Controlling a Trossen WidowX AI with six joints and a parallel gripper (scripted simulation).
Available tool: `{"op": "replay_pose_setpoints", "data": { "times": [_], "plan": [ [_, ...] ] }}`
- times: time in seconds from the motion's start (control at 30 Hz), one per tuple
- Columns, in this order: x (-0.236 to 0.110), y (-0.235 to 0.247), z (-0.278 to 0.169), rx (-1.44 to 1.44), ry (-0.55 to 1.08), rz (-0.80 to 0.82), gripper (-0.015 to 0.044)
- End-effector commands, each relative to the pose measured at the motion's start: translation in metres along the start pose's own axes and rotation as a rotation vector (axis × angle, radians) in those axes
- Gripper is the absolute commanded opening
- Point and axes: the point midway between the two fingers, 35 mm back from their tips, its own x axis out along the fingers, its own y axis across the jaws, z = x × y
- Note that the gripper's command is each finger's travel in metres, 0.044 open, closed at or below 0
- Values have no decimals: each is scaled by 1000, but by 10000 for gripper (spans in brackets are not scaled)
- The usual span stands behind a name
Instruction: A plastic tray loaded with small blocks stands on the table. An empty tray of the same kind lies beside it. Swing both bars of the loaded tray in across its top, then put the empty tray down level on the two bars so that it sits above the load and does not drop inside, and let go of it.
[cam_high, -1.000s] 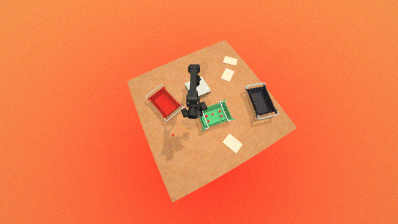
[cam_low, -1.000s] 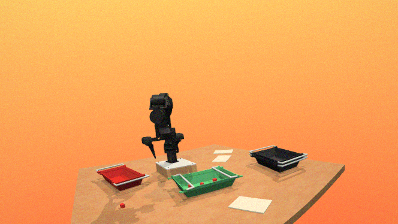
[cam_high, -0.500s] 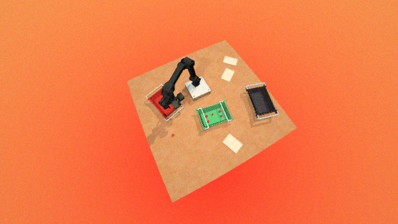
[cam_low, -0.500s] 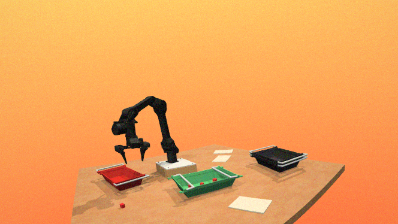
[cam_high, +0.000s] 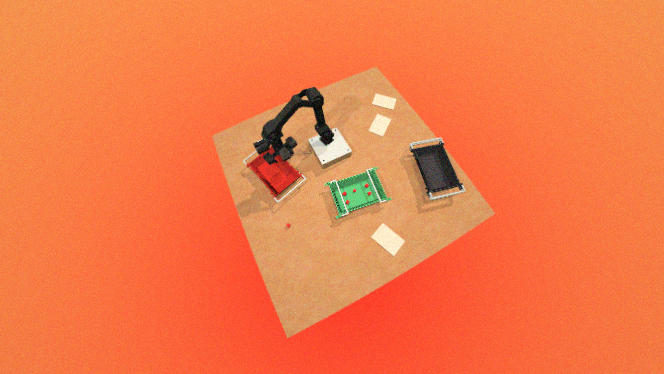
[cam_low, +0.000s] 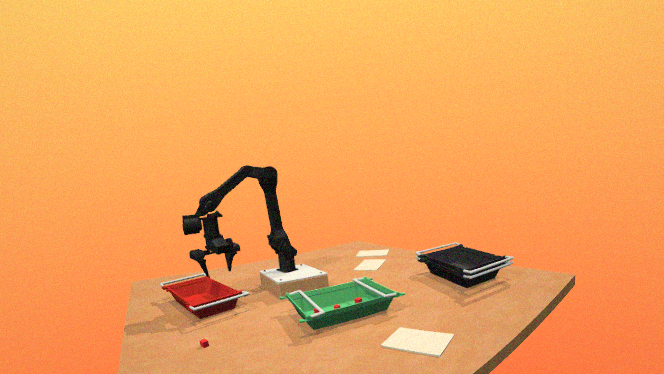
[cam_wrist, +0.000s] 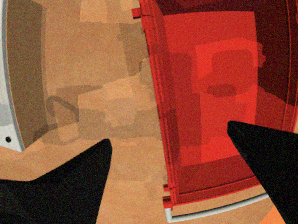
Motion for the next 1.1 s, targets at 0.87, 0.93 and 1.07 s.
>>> {"op": "replay_pose_setpoints", "data": {
  "times": [0.87,0.93,1.07],
  "plan": [
    [87,4,-4,-24,2,-3,440],
    [87,4,-4,-24,2,-3,440],
    [87,4,-4,-24,2,-3,425]
  ]
}}
